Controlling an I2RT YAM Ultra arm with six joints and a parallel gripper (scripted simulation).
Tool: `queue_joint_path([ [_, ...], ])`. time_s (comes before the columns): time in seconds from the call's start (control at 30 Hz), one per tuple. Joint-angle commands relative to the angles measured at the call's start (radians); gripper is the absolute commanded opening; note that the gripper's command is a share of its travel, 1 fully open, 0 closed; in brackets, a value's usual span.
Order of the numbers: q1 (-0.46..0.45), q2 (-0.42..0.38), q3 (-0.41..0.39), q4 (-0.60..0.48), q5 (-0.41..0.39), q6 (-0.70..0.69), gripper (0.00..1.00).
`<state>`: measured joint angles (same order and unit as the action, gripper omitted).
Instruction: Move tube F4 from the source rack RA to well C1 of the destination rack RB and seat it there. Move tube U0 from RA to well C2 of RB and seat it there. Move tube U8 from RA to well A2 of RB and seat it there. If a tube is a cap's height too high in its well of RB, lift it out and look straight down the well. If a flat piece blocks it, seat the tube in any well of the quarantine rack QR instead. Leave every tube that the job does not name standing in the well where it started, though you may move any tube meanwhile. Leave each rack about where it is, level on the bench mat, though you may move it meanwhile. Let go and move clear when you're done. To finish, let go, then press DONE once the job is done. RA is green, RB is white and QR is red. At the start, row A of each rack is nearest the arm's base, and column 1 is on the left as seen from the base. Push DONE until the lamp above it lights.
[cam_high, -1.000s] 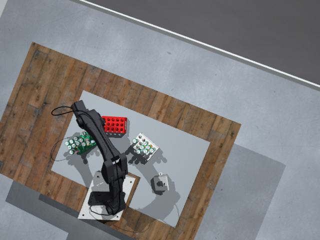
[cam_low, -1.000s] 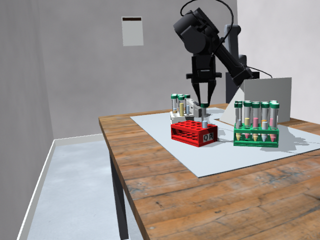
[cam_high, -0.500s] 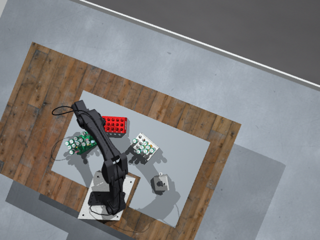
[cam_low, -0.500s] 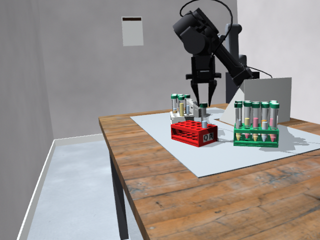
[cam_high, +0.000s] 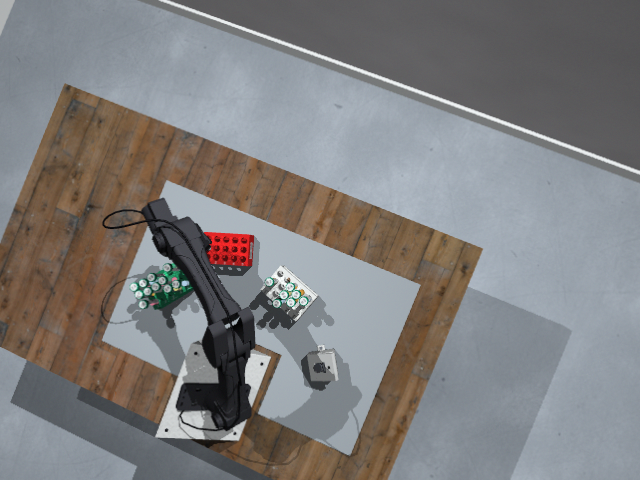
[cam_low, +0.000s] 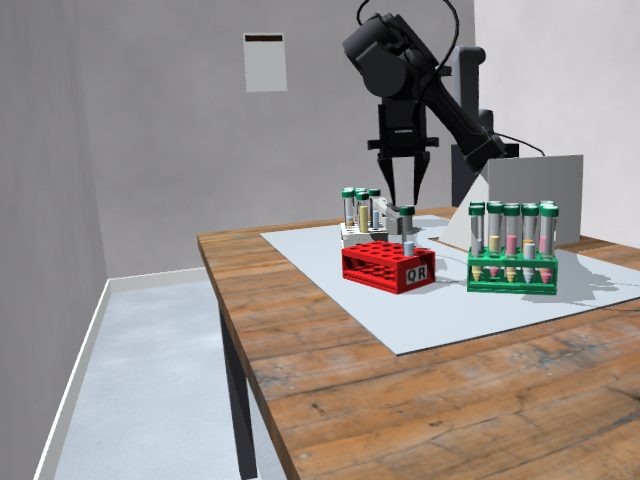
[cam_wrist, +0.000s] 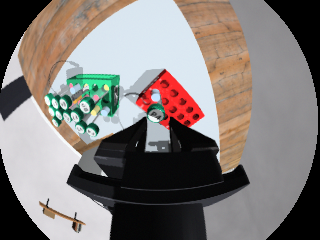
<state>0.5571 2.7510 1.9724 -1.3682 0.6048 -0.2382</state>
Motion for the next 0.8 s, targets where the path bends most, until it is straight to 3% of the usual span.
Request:
queue_joint_path([
  [0.0, 0.054, -0.008, 0.055, -0.057, -0.024, 0.026, 0.3],
  [0.3, 0.08, -0.041, 0.096, -0.122, -0.039, 0.051, 0.3],
  [0.53, 0.098, 0.014, 0.198, -0.201, -0.048, 0.069, 0.3],
  [0.77, 0.115, -0.023, 0.186, -0.203, -0.057, 0.075, 0.3],
])
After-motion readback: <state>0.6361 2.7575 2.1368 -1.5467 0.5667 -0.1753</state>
